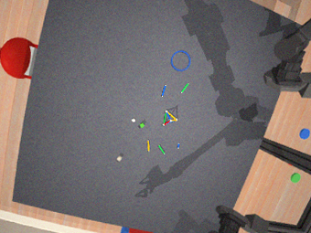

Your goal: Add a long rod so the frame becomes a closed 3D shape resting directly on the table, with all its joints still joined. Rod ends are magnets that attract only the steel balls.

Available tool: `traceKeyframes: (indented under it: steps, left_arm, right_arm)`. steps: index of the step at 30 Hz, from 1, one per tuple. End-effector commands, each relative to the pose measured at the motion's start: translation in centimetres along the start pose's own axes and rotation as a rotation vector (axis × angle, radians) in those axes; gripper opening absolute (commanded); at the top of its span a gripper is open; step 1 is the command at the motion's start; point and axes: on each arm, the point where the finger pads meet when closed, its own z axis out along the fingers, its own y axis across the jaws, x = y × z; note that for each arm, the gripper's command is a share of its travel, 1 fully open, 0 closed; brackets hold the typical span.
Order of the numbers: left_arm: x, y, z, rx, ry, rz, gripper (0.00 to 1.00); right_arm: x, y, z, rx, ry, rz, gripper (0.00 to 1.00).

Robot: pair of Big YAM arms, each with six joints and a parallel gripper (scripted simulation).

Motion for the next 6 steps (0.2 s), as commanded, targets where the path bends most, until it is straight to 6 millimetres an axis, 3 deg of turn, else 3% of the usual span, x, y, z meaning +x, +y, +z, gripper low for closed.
traceKeyframes:
  steps: [1, 6]
  left_arm:
    - [-2.52, 1.95, -0.77, -0.023, -0.036, 0.011, 1.0]
    - [-2.52, 1.95, -0.77, -0.023, -0.036, 0.011, 1.0]
  right_arm:
    - [-1.12, -1.1, -0.42, 0.019, -0.016, 0.002, 0.15]
    - [-1.12, -1.1, -0.42, 0.019, -0.016, 0.002, 0.15]
